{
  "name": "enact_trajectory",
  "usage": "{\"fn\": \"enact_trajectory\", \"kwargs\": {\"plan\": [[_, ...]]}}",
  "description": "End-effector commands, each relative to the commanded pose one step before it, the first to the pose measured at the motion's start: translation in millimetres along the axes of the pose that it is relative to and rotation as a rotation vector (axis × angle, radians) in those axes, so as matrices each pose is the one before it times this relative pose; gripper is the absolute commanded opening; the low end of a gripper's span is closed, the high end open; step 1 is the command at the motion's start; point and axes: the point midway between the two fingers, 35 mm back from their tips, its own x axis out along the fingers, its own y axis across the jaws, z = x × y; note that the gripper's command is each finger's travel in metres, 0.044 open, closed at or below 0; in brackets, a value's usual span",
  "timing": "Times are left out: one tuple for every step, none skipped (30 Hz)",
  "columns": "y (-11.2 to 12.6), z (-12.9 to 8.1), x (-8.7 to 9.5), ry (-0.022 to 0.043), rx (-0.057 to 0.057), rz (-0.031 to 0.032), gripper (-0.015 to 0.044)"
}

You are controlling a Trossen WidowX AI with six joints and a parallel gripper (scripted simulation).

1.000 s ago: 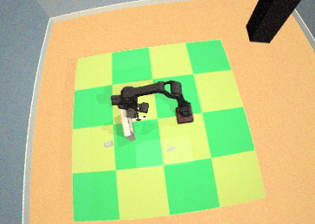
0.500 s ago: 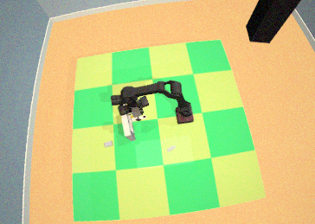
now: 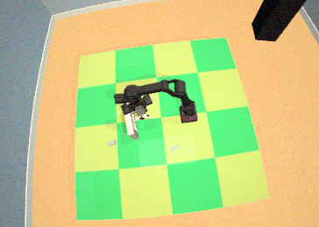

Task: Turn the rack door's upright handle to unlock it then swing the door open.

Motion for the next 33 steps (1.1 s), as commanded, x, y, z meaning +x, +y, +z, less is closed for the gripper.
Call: {"fn": "enact_trajectory", "kwargs": {"plan": [[-0.4, 0.81, 0.55, -0.00479, -0.0058, -0.00079, 0.0218], [0.0, 0.0, 0.0, 0.0, 0.0, 0.0, 0.0212], [0.0, 0.0, 0.0, 0.0, 0.0, 0.0, 0.0205], [0.0, 0.0, 0.0, 0.0, 0.0, 0.0, 0.0198], [0.0, 0.0, 0.0, 0.0, 0.0, 0.0, 0.0192], [0.0, 0.0, 0.0, 0.0, 0.0, 0.0, 0.0185], [0.0, 0.0, 0.0, 0.0, 0.0, 0.0, 0.0178], [0.0, 0.0, 0.0, 0.0, 0.0, 0.0, 0.0172], [0.0, 0.0, 0.0, 0.0, 0.0, 0.0, 0.0165], [0.0, 0.0, 0.0, 0.0, 0.0, 0.0, 0.0158], [0.0, 0.0, 0.0, 0.0, 0.0, 0.0, 0.0152], [0.0, 0.0, 0.0, 0.0, 0.0, 0.0, 0.0145], [0.0, 0.0, 0.0, 0.0, 0.0, 0.0, 0.0138], [0.0, 0.0, 0.0, 0.0, 0.0, 0.0, 0.0132], [0.0, 0.0, 0.0, 0.0, 0.0, 0.0, 0.0125], [0.0, 0.0, 0.0, 0.0, 0.0, 0.0, 0.0118], [0.0, 0.0, 0.0, 0.0, 0.0, 0.0, 0.0112], [0.0, 0.0, 0.0, 0.0, 0.0, 0.0, 0.0105], [0.0, 0.0, 0.0, 0.0, 0.0, 0.0, 0.0098], [0.0, 0.0, 0.0, 0.0, 0.0, 0.0, 0.0092], [0.0, 0.0, 0.0, 0.0, 0.0, 0.0, 0.0085], [0.0, 0.0, 0.0, 0.0, 0.0, 0.0, 0.0078], [0.0, 0.0, 0.0, 0.0, 0.0, 0.0, 0.0072], [0.0, 0.0, 0.0, 0.0, 0.0, 0.0, 0.0065], [0.0, 0.0, 0.0, 0.0, 0.0, 0.0, 0.0058], [0.0, 0.0, 0.0, 0.0, 0.0, 0.0, 0.0052], [0.0, 0.0, 0.0, 0.0, 0.0, 0.0, 0.0045], [0.0, 0.0, 0.0, 0.0, 0.0, 0.0, 0.0038], [0.0, 0.0, 0.0, 0.0, 0.0, 0.0, 0.0032], [0.0, 0.0, 0.0, 0.0, 0.0, 0.0, 0.0027], [0.0, 0.0, 0.0, 0.0, 0.0, 0.0, 0.0027], [0.0, 0.0, 0.0, 0.0, 0.0, 0.0, 0.0027], [0.12, 0.08, 0.0, -0.00001, 0.0035, 0.00001, 0.0027]]}}
